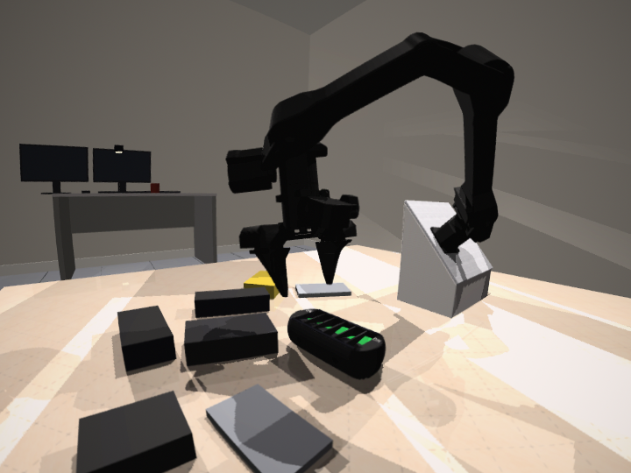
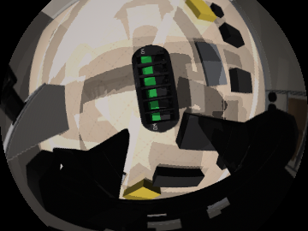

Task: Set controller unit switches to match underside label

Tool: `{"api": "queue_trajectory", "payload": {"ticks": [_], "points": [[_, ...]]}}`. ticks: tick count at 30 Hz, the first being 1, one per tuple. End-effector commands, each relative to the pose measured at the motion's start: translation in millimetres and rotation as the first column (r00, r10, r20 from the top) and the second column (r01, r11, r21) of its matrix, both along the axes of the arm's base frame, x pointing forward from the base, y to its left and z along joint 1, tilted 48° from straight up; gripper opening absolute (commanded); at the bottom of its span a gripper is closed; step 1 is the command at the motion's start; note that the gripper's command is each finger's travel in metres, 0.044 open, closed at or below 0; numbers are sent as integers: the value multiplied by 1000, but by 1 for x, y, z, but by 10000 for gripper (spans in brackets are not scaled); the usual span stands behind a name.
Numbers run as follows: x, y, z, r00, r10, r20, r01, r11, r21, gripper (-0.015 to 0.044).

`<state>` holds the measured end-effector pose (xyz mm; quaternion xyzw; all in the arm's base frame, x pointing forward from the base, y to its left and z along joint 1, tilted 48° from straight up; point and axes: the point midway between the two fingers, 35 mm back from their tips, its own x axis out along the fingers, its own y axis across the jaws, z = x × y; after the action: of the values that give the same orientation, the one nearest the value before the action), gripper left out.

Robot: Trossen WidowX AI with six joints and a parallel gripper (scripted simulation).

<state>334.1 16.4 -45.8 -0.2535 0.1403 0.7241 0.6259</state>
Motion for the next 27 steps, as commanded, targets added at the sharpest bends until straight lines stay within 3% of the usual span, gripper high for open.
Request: {"api": "queue_trajectory", "payload": {"ticks": [1, 27], "points": [[-1, 3, -4, 1000, -5, -1, 5, 1000, 5, 440], [-2, 35, -33, 1000, -3, -4, 3, 1000, 6, 440]]}}
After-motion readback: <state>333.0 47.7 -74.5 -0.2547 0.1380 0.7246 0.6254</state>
